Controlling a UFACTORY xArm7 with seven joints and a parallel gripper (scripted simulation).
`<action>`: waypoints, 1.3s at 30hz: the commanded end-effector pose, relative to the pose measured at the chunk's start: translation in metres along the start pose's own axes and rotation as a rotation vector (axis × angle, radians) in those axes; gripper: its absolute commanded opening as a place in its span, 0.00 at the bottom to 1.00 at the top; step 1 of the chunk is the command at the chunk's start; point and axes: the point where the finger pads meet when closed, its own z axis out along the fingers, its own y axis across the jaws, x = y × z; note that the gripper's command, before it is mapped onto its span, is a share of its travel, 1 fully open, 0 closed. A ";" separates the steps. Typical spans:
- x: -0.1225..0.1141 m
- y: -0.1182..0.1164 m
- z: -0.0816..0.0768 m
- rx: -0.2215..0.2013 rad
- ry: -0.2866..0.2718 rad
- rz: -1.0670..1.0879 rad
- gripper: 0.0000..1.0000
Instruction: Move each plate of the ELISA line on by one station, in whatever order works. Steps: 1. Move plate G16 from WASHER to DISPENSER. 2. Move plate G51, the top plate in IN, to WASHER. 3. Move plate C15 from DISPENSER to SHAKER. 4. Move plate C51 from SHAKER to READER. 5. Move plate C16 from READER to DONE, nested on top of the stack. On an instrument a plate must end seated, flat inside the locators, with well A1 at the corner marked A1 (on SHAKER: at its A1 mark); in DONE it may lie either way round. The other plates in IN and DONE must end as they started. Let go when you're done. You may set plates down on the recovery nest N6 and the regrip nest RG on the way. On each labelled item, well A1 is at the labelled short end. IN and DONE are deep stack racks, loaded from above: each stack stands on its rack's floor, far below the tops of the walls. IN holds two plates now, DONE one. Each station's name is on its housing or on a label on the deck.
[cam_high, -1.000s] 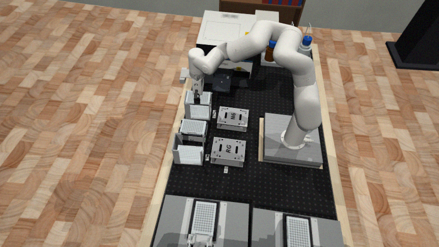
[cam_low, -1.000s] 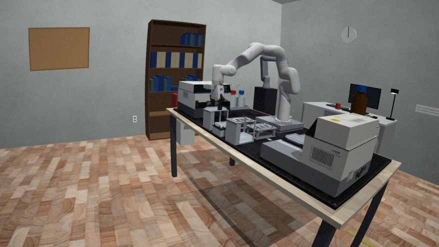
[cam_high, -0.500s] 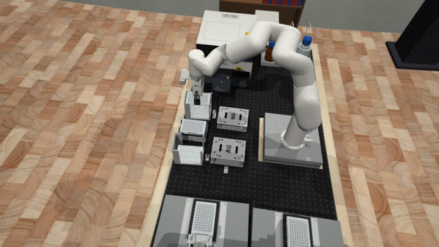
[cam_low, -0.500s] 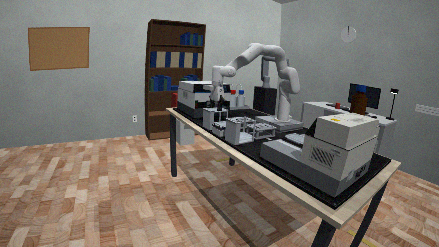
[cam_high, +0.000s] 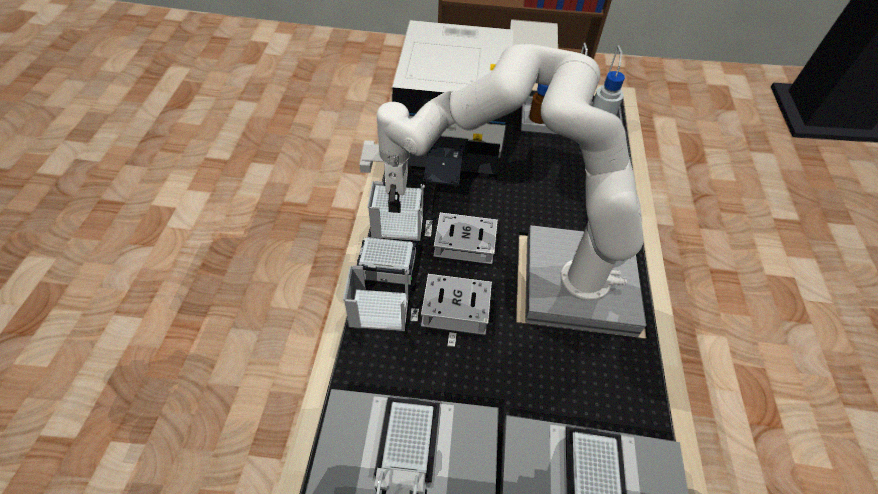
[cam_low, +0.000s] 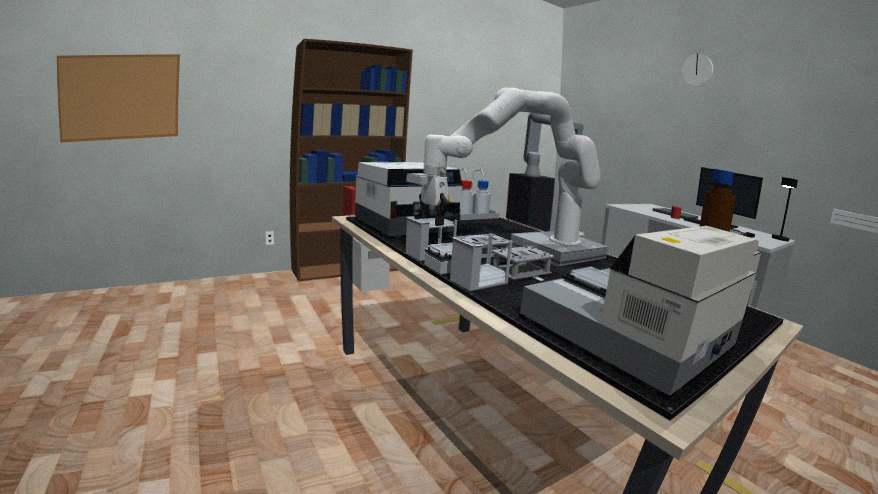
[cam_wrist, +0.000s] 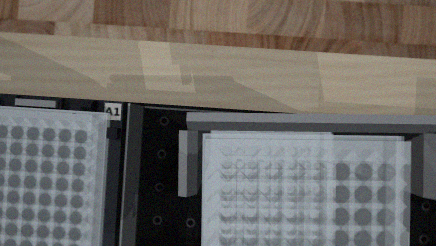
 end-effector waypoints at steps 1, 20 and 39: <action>0.002 0.001 0.000 -0.002 0.006 0.000 0.00; 0.002 0.001 0.011 -0.002 0.006 0.000 0.00; 0.002 0.001 0.022 -0.002 0.006 0.000 0.00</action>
